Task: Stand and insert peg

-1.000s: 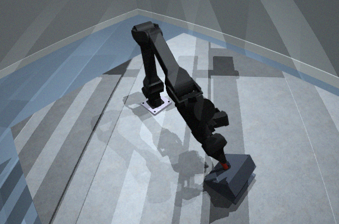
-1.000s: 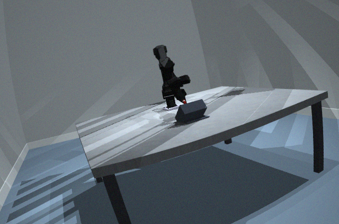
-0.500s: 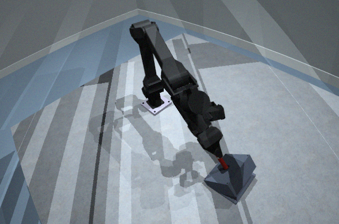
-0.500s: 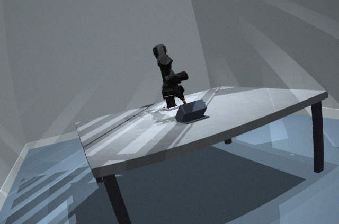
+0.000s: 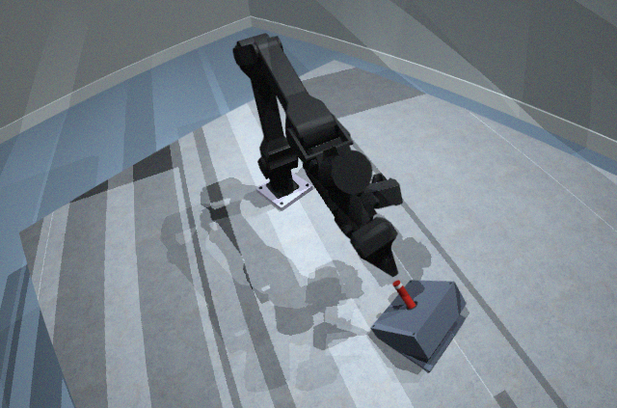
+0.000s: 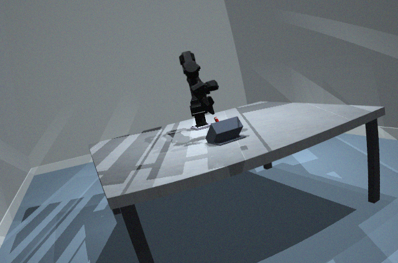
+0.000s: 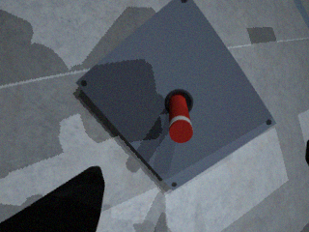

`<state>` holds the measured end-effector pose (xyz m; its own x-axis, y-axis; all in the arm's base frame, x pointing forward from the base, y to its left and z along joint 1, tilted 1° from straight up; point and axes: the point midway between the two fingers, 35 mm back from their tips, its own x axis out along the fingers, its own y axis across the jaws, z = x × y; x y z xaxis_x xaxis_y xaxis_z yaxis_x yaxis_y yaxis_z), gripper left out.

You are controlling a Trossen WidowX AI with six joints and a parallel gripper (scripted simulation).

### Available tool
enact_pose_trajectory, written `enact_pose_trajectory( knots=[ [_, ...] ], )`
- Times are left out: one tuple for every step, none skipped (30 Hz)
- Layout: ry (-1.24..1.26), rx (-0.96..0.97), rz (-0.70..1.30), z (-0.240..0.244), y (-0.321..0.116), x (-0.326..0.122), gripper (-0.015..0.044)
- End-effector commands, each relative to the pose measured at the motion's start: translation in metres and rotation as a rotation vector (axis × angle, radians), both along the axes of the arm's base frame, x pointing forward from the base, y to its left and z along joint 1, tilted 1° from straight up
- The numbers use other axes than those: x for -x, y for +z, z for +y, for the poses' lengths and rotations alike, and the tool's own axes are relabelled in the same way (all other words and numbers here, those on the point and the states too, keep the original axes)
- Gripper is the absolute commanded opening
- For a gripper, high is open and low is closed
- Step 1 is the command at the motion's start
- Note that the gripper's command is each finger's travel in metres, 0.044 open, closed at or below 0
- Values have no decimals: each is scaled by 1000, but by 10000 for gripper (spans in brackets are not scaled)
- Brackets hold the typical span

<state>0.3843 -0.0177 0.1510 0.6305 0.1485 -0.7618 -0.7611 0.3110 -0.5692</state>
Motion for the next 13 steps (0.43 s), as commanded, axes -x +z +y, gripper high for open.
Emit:
enact_pose_trajectory(
  knots=[
    [3, -1, -3, -1, 7, 5, 440],
    [3, -1, -3, -1, 8, 6, 440],
    [3, -1, -2, -2, 9, 7, 440],
    [3, 0, -2, -2, 9, 7, 440],
    [3, 0, -2, -2, 10, 8, 440],
    [3, 0, -2, -2, 11, 9, 440],
    [3, 0, -2, -2, 12, 10, 440],
    [3, 0, -2, -3, 13, 11, 440],
    [3, 0, -2, -3, 14, 12, 440],
    [3, 0, -2, -3, 16, 13, 440],
    [3, 0, -2, -3, 17, 14, 440],
    [3, 0, -2, -4, 18, 15, 440],
    [3, 0, -2, -4, 18, 16, 440]
  ],
)
